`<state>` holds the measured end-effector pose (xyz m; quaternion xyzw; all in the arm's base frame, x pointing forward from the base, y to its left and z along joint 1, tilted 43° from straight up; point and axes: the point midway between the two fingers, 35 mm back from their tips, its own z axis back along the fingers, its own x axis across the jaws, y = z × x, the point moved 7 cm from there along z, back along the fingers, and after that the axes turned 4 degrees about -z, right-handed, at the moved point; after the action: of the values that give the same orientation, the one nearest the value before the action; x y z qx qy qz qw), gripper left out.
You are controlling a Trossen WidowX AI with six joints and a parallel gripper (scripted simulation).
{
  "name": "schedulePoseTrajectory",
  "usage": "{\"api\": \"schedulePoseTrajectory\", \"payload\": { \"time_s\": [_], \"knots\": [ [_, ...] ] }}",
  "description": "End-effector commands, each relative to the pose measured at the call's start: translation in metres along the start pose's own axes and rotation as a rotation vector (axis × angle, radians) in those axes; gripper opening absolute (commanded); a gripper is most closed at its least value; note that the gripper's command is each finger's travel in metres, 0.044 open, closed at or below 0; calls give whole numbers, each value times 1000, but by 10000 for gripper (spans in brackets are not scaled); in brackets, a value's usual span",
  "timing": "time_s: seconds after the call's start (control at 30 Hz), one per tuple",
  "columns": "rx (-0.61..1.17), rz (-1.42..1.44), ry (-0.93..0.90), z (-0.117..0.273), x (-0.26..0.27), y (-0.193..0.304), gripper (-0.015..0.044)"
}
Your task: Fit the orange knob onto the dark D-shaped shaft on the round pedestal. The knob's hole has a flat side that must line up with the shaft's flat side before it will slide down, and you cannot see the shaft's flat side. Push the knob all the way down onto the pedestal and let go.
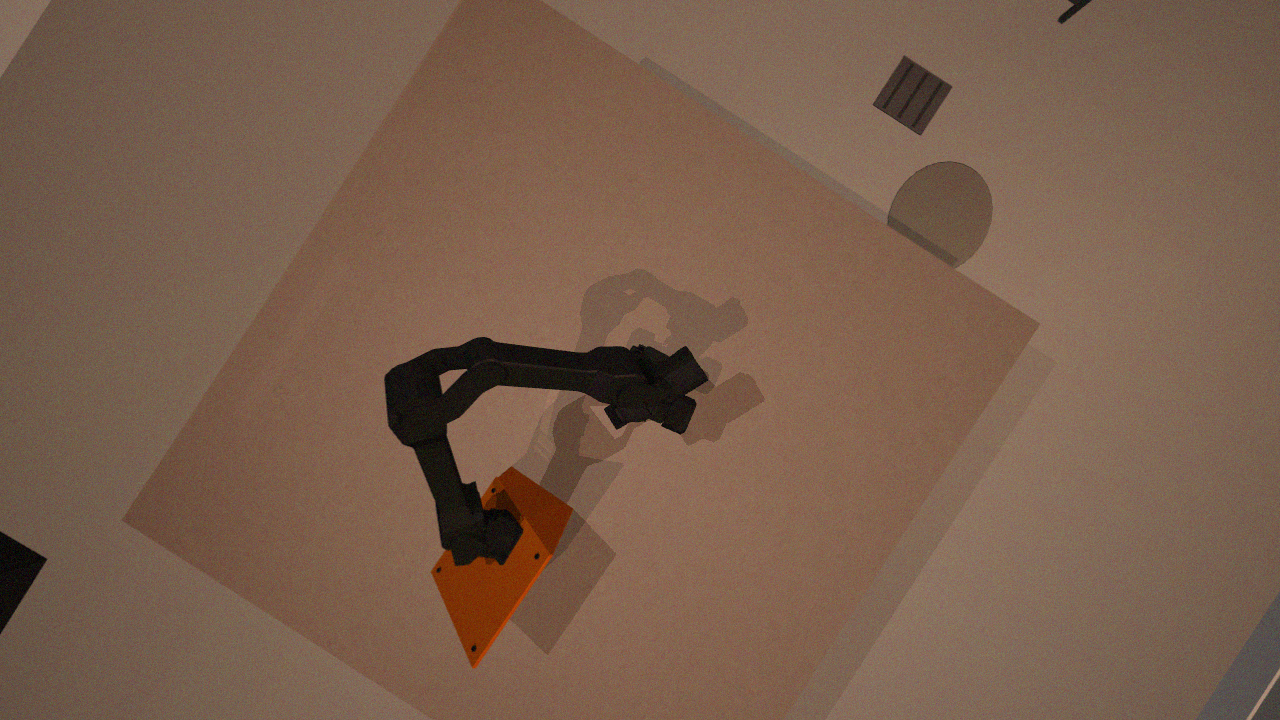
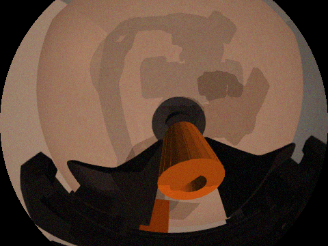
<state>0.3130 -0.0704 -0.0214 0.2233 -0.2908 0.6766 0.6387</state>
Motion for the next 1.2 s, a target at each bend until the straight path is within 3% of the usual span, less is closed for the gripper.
{"api": "schedulePoseTrajectory", "payload": {
  "time_s": [0.0, 0.27, 1.17],
  "knots": [
    [2, 1, -2, 3, 1, 2, 0],
    [2, 210, -2, 2, 1, 1, 0],
    [1, 210, -2, -1, -1, -4, 0]
  ]
}}
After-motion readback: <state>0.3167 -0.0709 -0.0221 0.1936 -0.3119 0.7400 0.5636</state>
